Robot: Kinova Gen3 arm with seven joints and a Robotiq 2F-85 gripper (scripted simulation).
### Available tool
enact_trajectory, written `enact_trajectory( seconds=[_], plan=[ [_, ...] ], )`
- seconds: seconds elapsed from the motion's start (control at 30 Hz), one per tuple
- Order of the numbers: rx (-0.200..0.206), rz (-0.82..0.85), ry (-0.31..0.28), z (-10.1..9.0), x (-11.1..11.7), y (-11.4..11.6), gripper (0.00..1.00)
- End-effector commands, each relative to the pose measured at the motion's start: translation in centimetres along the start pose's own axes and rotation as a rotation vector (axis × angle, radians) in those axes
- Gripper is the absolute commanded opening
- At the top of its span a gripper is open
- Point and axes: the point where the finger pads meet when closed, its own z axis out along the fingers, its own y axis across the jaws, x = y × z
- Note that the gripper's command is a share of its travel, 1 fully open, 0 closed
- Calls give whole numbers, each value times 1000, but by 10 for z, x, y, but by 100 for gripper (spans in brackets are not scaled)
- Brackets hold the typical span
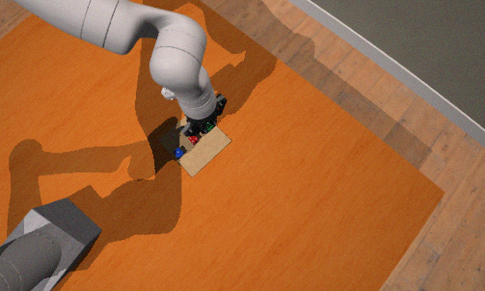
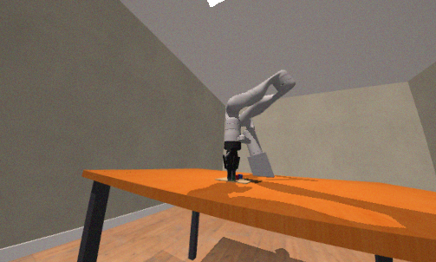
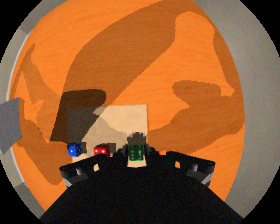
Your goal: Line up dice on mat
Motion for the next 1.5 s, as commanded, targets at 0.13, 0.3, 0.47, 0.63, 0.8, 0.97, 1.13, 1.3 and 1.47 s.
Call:
enact_trajectory(
  seconds=[0.13, 0.3, 0.47, 0.63, 0.8, 0.97, 1.13, 1.3, 1.47],
  plan=[
    [-1, 0, 1, -1, 0, 1, 35],
    [-1, 0, 1, -1, 0, 1, 35],
    [-1, 0, 1, -1, 0, 1, 35],
    [-1, 0, 1, -6, 0, 1, 35],
    [-1, 0, 1, -16, 0, 1, 35],
    [-1, 0, 1, -41, 0, 1, 35],
    [-1, 0, 1, -67, 0, 0, 35],
    [-1, 0, 1, -80, 0, 0, 35],
    [-1, 0, 1, -90, 0, 0, 35]
  ],
)
